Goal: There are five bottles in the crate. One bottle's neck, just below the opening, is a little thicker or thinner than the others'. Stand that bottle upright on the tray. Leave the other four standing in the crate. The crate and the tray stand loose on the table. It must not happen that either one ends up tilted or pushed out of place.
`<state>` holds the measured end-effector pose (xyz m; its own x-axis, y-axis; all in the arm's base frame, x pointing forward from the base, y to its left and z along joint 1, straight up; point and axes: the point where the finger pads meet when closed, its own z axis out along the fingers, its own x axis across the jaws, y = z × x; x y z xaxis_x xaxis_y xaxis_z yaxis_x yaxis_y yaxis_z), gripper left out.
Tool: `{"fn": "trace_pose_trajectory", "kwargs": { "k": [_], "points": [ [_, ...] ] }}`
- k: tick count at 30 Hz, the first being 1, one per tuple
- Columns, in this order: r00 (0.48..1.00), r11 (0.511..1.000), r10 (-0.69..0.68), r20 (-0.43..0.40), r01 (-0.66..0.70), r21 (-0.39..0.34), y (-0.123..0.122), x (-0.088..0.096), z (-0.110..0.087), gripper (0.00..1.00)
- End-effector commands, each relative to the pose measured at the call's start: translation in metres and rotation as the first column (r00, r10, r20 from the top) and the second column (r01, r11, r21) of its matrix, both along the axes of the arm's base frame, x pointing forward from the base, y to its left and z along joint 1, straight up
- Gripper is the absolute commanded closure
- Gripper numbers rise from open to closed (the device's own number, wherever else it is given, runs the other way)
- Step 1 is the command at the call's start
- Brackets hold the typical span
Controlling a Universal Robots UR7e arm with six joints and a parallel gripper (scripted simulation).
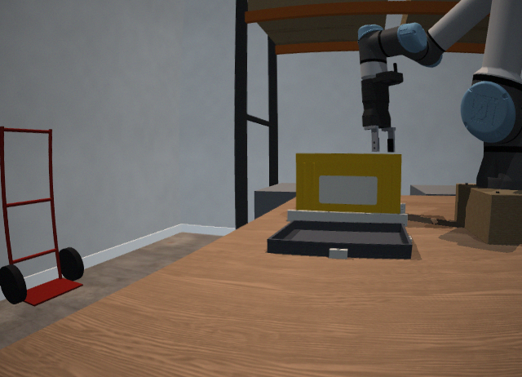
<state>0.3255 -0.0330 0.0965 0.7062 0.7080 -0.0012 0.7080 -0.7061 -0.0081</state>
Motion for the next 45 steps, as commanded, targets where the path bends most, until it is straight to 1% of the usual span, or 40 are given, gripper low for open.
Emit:
{"fn": "trace_pose_trajectory", "kwargs": {
  "k": [1,29,45],
  "points": [
    [1.000,1.000,0.000,0.001,0.000,-0.001,-0.0002,0.0003,0.0003,0.00],
    [1.000,1.000,0.000,0.001,0.000,-0.001,-0.0002,0.0003,-0.0002,0.00],
    [1.000,1.000,0.000,0.001,0.000,-0.001,-0.0001,0.0003,-0.0091,0.00]
  ]
}}
